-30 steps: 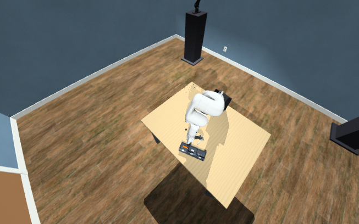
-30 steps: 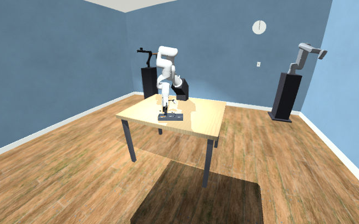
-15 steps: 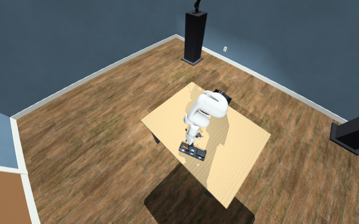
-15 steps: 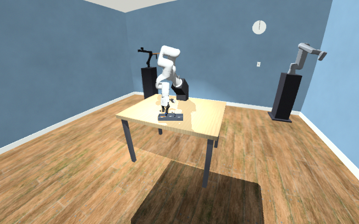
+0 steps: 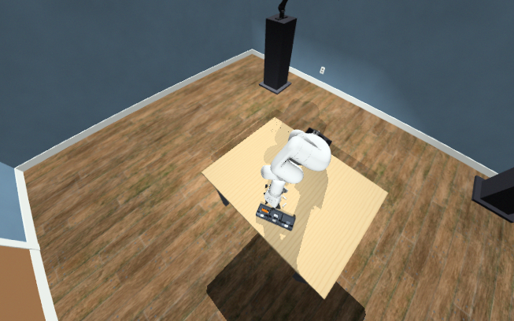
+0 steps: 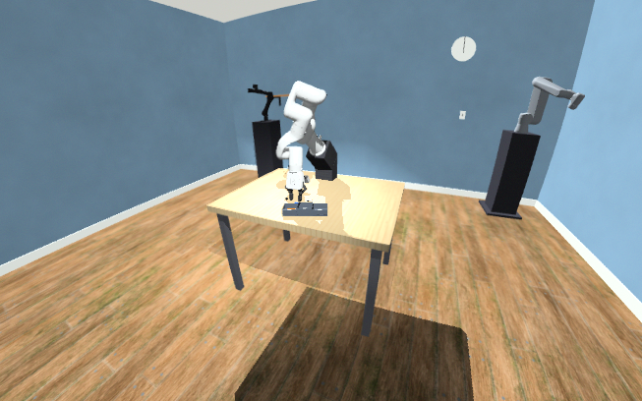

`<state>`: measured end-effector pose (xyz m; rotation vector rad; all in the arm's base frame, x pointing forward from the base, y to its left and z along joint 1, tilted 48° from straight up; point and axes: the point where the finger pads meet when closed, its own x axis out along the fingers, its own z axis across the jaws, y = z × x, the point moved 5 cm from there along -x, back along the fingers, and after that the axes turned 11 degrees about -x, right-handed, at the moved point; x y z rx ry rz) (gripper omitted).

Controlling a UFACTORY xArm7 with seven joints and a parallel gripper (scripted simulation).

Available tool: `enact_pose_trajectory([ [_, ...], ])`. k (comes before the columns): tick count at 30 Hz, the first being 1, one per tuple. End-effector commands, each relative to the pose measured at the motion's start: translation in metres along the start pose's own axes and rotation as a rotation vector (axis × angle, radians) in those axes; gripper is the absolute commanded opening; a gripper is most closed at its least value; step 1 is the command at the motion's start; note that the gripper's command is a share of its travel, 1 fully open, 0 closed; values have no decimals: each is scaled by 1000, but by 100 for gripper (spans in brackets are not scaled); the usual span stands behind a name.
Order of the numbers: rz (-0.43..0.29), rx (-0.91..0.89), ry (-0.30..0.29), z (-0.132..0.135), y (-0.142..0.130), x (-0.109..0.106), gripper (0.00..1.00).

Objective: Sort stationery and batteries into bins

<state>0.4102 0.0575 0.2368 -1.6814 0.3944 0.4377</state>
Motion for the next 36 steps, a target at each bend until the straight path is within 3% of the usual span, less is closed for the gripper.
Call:
enact_pose_trajectory([
  [1, 3, -156, -13, 1, 0, -3, 56],
  [36, 73, -976, -67, 0, 15, -14, 56],
])
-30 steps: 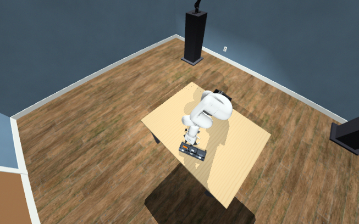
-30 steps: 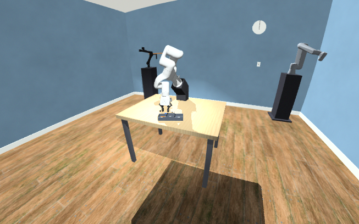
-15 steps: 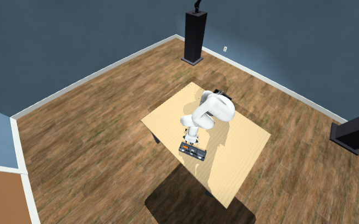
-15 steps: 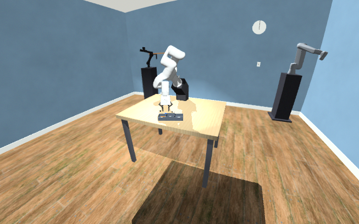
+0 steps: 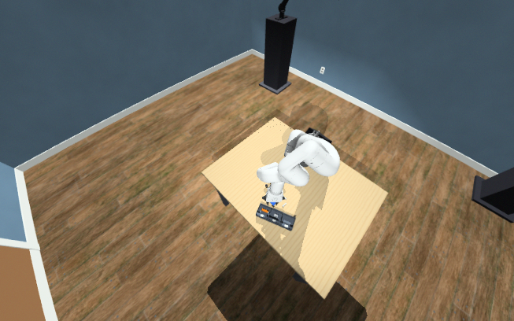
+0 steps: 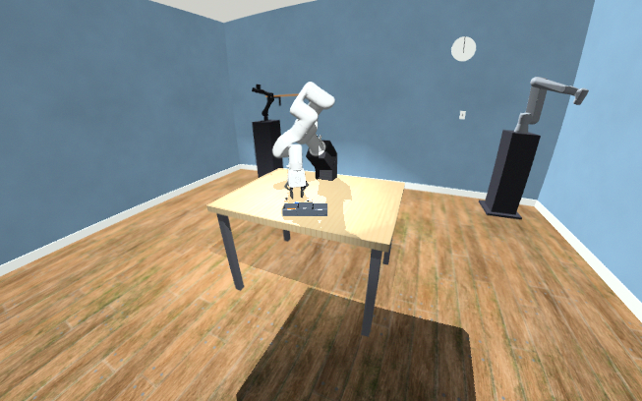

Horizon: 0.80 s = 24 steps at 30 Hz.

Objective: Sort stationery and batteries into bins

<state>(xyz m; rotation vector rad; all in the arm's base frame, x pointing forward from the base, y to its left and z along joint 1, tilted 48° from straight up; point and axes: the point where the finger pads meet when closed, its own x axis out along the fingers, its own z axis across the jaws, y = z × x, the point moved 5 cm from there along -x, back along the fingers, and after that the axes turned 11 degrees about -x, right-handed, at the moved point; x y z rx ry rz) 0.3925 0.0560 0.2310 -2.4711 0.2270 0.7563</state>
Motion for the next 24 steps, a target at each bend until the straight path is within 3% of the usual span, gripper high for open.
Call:
enact_pose_trajectory([
  [1, 11, -155, -21, 0, 1, -2, 56],
  [24, 83, -693, -116, 13, 26, -14, 56],
])
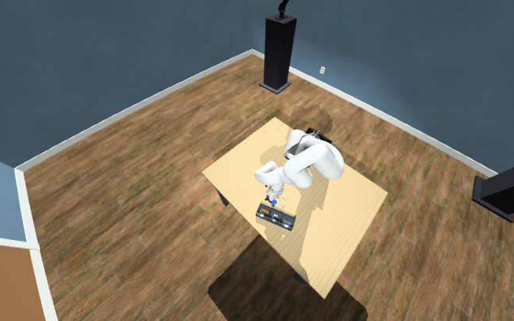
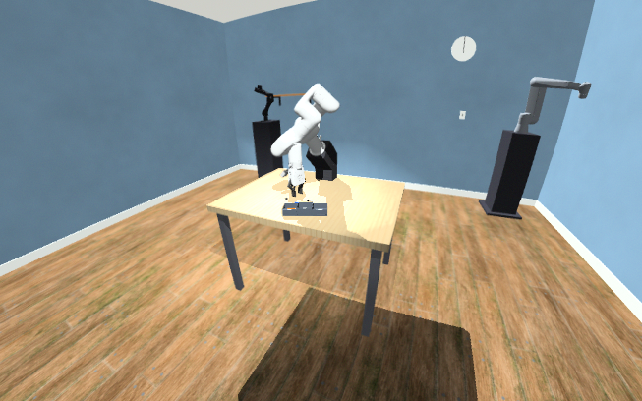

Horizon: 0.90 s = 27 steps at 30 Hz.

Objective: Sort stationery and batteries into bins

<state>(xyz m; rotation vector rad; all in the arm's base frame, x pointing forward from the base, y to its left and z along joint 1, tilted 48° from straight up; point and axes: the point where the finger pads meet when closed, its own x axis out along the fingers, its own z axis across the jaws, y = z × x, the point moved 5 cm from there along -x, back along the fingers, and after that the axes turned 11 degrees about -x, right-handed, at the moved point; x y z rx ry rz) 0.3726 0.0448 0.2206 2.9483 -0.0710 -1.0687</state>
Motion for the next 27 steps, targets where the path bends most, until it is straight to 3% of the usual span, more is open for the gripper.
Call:
enact_pose_trajectory([
  [1, 13, -152, -34, 6, 4, -3, 56],
  [27, 14, -172, -39, 4, 3, -2, 56],
])
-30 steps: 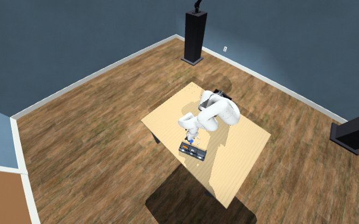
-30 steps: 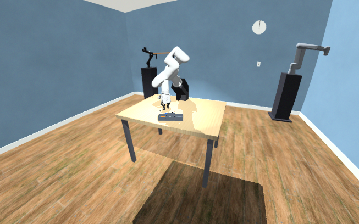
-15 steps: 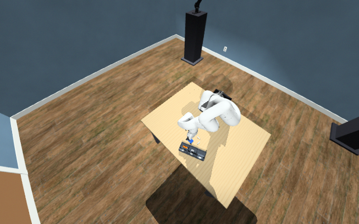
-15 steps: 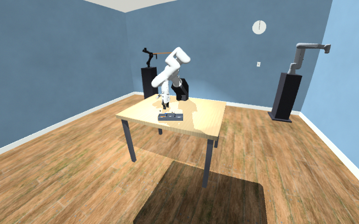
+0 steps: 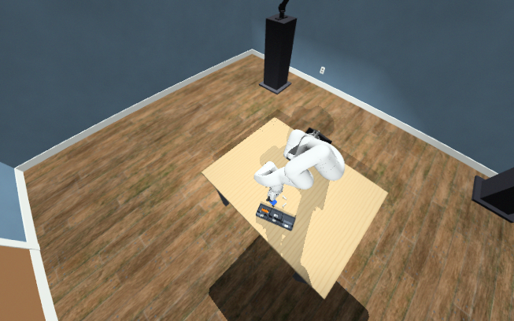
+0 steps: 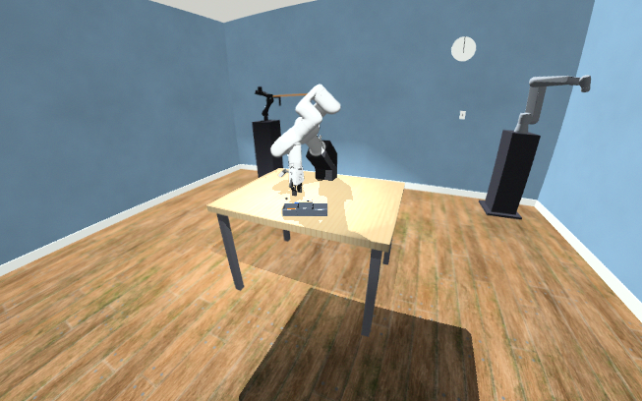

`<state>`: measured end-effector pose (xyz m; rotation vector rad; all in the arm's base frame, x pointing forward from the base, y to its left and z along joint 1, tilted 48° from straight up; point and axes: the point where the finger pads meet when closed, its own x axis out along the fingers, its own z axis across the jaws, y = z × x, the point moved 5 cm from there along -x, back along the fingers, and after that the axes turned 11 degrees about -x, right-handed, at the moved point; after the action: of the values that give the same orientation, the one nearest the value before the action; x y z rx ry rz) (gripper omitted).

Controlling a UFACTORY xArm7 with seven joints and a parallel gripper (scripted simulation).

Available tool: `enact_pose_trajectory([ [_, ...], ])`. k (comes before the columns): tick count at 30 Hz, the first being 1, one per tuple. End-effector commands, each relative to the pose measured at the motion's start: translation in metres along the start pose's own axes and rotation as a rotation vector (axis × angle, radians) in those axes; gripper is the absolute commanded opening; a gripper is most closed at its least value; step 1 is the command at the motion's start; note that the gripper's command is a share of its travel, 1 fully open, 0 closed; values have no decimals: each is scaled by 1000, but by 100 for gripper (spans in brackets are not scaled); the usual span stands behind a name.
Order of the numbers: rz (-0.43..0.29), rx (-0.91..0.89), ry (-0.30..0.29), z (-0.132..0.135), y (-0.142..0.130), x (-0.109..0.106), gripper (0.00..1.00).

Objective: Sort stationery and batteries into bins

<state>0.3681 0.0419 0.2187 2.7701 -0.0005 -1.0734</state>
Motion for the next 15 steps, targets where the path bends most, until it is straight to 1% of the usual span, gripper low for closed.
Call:
enact_pose_trajectory([
  [1, 0, 0, 1, -1, 0, 0, 56],
  [8, 0, 0, 1, -1, 0, 0, 56],
  [10, 0, 0, 1, -1, 0, 8, 56],
  [12, 0, 0, 1, -1, 0, 8, 56],
  [15, 0, 1, 1, -1, 0, 20, 56],
])
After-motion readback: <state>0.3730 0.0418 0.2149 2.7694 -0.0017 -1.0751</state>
